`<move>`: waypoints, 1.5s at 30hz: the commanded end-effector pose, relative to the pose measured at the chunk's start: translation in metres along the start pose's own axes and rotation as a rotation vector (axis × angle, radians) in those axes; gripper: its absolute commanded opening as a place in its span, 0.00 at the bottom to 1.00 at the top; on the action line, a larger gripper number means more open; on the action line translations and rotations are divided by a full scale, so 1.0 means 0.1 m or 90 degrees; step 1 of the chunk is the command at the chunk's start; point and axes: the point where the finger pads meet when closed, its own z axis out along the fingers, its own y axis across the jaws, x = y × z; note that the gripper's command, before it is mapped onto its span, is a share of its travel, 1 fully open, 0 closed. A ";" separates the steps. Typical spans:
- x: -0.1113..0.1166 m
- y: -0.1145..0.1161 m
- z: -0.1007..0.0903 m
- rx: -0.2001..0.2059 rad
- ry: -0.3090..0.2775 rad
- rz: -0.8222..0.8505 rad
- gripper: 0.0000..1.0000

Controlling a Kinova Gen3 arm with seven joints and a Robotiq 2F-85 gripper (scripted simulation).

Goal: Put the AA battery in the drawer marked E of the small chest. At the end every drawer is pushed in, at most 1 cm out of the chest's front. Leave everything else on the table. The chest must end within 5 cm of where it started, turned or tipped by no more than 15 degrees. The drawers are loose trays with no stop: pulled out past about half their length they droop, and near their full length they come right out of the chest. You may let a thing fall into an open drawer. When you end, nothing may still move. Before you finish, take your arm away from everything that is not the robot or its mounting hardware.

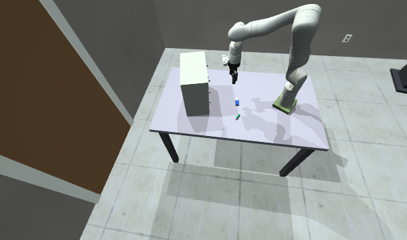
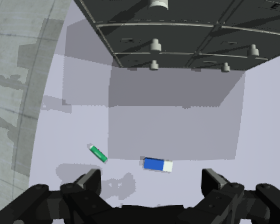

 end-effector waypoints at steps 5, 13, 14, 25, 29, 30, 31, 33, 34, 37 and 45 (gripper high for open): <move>0.02 0.61 -0.27 -0.005 0.002 0.014 1.00; 0.03 1.24 -0.58 -0.005 0.002 0.014 1.00; 0.03 1.24 -0.58 -0.005 0.002 0.014 1.00; 0.03 1.34 -0.62 -0.005 0.002 0.014 1.00; 0.03 1.34 -0.62 -0.005 0.002 0.014 1.00; 0.03 1.34 -0.62 -0.005 0.003 0.014 1.00; 0.03 1.34 -0.62 -0.005 0.003 0.014 1.00; 0.03 1.34 -0.62 -0.005 0.003 0.014 1.00; 0.03 1.34 -0.62 -0.005 0.003 0.014 1.00; 0.04 1.34 -0.62 -0.005 0.005 0.014 1.00; 0.04 1.34 -0.61 -0.005 0.012 0.014 1.00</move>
